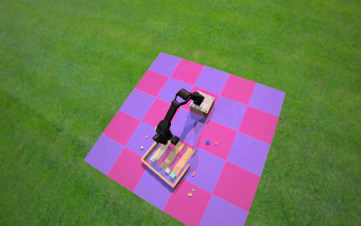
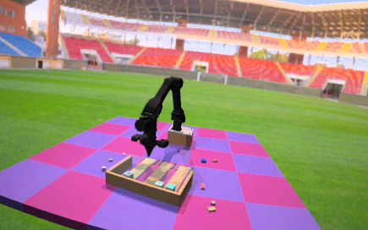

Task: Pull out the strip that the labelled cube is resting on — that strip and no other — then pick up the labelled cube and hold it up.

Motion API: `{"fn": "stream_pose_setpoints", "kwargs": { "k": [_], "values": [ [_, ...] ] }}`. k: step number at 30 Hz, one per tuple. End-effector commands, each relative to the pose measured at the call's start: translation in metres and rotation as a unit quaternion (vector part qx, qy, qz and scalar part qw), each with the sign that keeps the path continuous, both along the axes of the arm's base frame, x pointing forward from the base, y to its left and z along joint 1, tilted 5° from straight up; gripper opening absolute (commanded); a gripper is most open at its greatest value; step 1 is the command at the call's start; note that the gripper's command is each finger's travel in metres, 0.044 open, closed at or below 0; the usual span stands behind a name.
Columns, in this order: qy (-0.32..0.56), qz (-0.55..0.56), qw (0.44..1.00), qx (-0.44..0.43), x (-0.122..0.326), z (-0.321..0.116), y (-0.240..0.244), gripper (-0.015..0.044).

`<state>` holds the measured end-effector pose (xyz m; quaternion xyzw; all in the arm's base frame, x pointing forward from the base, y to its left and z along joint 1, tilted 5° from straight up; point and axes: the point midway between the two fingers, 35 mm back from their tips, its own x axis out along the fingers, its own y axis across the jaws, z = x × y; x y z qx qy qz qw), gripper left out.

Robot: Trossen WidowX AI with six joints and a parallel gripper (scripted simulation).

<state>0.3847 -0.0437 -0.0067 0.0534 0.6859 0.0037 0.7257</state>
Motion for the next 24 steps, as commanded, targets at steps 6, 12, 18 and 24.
{"fn": "stream_pose_setpoints", "kwargs": {
  "k": [6,12,18,24],
  "values": [
    [0.007,-0.002,1.000,-0.001,-0.003,-0.020,0.002,0.0000],
    [0.007,-0.002,1.000,-0.001,-0.004,-0.029,0.003,0.0000],
    [0.007,-0.002,1.000,-0.001,-0.004,-0.030,0.003,0.0000],
    [0.007,-0.002,1.000,-0.001,-0.004,-0.030,0.003,0.0000]
  ]
}}
